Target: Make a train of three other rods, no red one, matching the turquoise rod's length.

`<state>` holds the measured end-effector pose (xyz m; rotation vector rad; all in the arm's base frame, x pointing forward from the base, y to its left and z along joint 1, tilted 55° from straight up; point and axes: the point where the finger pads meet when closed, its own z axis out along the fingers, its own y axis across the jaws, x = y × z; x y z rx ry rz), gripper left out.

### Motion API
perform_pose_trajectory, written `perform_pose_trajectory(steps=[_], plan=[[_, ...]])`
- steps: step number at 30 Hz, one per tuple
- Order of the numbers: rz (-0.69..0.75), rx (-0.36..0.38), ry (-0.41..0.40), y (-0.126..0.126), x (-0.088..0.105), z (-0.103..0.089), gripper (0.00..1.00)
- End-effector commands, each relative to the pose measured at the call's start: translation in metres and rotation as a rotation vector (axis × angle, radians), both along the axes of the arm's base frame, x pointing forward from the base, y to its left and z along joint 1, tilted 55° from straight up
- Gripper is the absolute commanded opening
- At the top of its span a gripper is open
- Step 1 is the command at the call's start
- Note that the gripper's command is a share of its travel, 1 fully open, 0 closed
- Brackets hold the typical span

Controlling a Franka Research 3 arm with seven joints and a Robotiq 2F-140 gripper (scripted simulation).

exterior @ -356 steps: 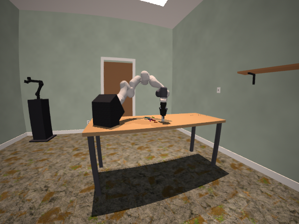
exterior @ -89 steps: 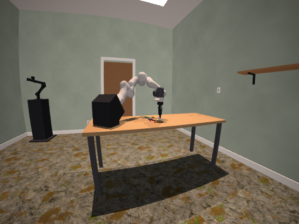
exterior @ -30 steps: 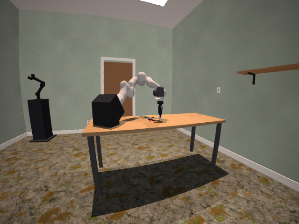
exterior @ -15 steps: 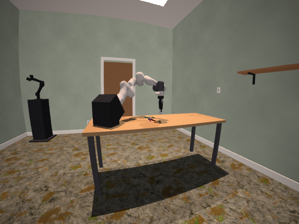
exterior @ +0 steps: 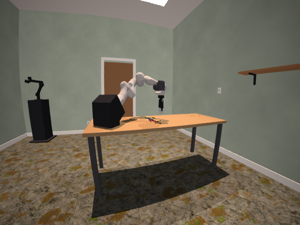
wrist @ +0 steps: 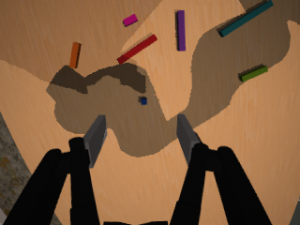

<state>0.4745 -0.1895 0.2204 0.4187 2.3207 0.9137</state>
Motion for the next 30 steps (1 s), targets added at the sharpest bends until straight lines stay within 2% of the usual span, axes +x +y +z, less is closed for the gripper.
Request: perform_pose_trajectory(steps=[1,18,21,23,30], plan=[[-0.002,0.01,0.006,0.001,-0.002,0.001,1.0],[0.011,-0.004,-0.005,0.001,-0.002,0.0,1.0],[0.057,-0.055,-0.047,-0.001,-0.003,-0.003,1.0],[0.113,-0.116,-0.097,-0.002,-0.005,-0.007,1.0],[0.171,-0.181,-0.149,-0.004,-0.006,-0.012,1.0]])
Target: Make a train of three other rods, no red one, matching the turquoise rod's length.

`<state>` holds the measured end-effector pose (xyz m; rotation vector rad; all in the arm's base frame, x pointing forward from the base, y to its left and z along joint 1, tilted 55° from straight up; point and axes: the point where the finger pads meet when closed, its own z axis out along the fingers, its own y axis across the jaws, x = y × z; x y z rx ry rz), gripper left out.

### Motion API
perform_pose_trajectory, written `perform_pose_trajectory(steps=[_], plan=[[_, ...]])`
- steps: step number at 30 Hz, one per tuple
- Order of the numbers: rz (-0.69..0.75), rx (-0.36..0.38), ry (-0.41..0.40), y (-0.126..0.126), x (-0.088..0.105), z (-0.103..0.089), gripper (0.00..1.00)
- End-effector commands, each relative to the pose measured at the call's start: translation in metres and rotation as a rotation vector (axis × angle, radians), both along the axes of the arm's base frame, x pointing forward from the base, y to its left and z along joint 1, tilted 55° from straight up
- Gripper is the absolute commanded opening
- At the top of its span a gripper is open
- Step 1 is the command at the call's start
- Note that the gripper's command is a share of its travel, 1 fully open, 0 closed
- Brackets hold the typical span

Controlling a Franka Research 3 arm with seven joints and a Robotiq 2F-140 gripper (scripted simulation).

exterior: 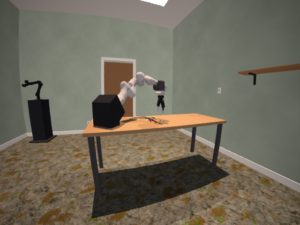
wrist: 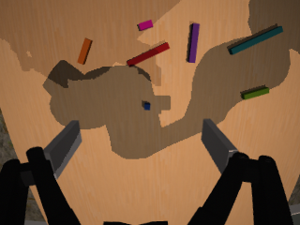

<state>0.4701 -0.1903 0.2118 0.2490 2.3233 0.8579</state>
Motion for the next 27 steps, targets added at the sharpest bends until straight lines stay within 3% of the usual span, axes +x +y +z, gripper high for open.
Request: perform_pose_trajectory(steps=[1,27], plan=[[0.09,-0.107,-0.092,-0.004,-0.002,-0.004,1.0],[0.306,-0.344,-0.285,-0.009,-0.008,-0.019,1.0]])
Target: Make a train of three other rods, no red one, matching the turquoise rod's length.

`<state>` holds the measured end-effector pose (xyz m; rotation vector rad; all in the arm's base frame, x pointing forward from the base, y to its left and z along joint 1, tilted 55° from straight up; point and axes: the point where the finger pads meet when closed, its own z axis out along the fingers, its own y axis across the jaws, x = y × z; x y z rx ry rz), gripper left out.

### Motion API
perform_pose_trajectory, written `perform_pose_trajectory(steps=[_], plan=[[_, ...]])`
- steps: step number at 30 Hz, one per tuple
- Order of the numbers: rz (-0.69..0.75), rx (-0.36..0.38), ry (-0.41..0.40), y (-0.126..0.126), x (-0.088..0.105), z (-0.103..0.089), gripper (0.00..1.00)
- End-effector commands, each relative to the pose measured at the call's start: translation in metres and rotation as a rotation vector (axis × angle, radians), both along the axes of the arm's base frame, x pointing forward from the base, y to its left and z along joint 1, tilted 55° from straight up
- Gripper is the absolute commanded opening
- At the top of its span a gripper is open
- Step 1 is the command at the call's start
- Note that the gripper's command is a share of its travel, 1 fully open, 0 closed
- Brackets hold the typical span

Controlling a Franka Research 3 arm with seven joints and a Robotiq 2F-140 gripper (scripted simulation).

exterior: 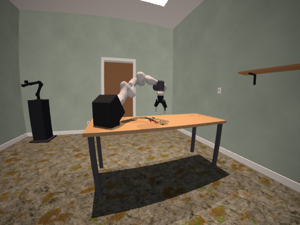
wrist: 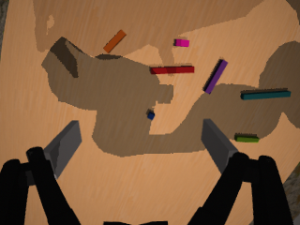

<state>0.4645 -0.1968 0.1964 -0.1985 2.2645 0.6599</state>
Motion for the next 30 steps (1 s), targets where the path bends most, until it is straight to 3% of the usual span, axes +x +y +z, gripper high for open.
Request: perform_pose_trajectory(steps=[1,30], plan=[[0.09,-0.107,-0.093,-0.003,-0.003,-0.005,1.0],[0.331,-0.372,-0.307,-0.008,-0.01,-0.022,1.0]])
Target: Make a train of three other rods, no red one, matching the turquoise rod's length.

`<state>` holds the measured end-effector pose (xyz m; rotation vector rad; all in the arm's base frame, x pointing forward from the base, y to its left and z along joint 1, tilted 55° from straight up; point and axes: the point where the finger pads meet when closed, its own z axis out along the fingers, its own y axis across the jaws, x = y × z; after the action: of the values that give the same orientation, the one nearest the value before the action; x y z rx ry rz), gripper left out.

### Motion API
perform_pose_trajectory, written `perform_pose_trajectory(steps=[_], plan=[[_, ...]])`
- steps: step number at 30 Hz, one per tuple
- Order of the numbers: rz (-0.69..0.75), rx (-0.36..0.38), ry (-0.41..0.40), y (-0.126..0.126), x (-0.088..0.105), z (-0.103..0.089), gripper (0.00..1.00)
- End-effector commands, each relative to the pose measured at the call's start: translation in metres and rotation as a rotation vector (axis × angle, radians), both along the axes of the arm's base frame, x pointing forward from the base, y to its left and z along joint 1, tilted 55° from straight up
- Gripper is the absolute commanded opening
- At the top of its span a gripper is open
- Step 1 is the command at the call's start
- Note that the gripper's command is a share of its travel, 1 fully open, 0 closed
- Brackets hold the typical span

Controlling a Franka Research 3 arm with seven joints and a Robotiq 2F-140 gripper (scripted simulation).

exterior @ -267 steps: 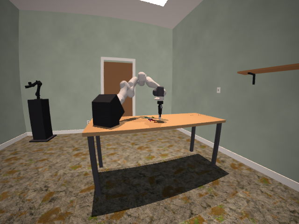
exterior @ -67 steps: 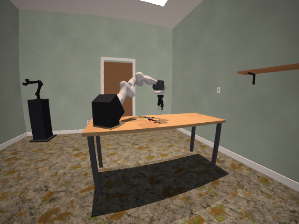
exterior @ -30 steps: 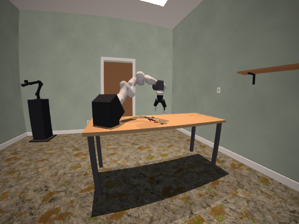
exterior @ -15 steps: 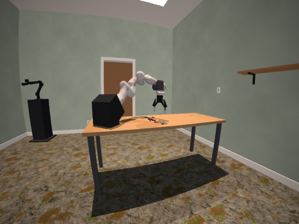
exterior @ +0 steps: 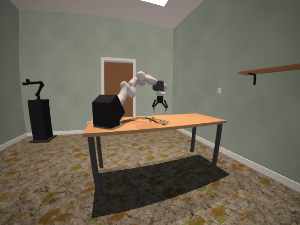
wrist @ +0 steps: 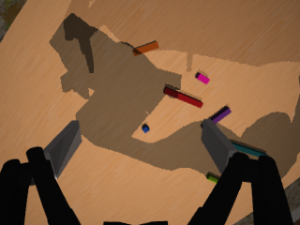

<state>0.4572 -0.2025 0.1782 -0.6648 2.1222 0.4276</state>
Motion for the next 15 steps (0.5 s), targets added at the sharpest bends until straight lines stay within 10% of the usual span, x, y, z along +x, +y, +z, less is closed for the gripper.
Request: perform_pose_trajectory(steps=[1,15], plan=[[0.089,-0.107,-0.093,-0.0029,-0.003,-0.0048,1.0],[0.2,-0.228,-0.19,-0.005,-0.0065,-0.0129,1.0]])
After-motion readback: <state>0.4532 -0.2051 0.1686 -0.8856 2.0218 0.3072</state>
